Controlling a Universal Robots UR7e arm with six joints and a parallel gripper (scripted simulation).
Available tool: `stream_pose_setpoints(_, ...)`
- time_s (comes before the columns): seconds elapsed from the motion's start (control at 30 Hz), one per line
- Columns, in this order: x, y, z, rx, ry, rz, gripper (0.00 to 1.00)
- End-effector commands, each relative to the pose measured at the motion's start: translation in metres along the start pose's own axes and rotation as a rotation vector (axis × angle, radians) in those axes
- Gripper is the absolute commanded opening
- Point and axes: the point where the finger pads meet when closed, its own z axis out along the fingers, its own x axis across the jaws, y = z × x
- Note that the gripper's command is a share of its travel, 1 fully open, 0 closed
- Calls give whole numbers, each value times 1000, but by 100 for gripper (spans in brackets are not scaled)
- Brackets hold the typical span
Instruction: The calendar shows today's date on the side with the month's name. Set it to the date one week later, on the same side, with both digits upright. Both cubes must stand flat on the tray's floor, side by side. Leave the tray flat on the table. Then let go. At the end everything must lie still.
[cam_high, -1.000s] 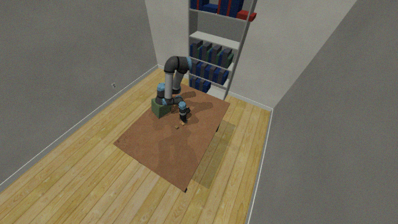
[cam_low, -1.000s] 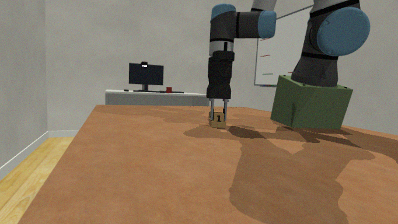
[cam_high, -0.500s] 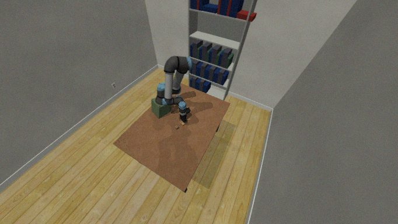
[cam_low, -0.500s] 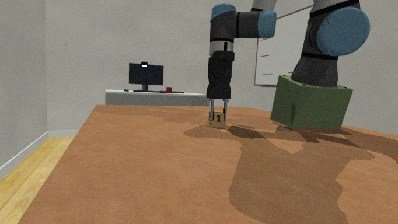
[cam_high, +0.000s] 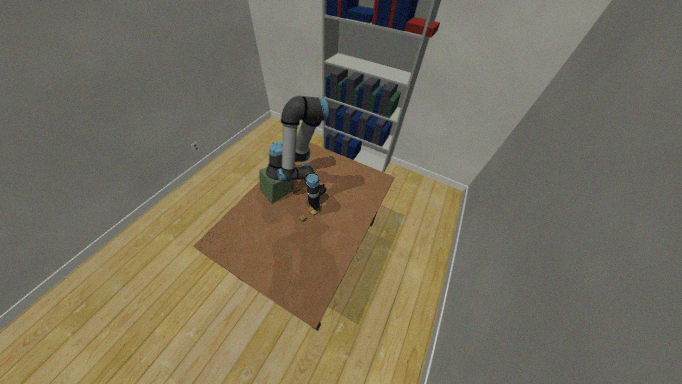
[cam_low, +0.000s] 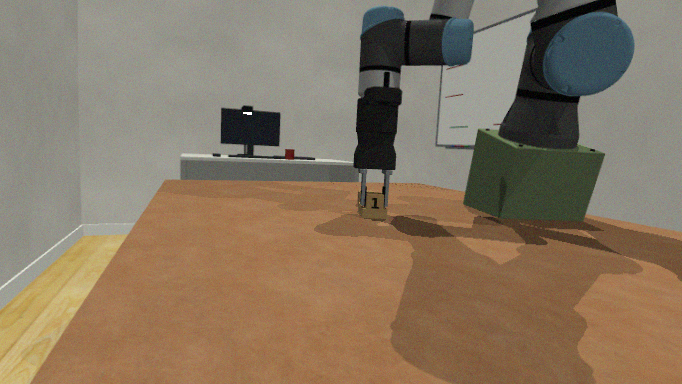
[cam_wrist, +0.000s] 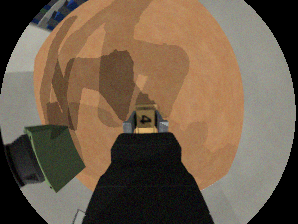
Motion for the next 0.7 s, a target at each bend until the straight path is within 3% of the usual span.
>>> stream_pose_setpoints(0.0, 0, 0, 0, 0, 1, 0, 66)
stream_pose_setpoints(0.27, 0, 0, 0, 0, 1, 0, 78)
stream_pose_setpoints(0.4, 0, 0, 0, 0, 1, 0, 90)
stream_pose_setpoints(0.67, 0, 0, 0, 0, 1, 0, 90)
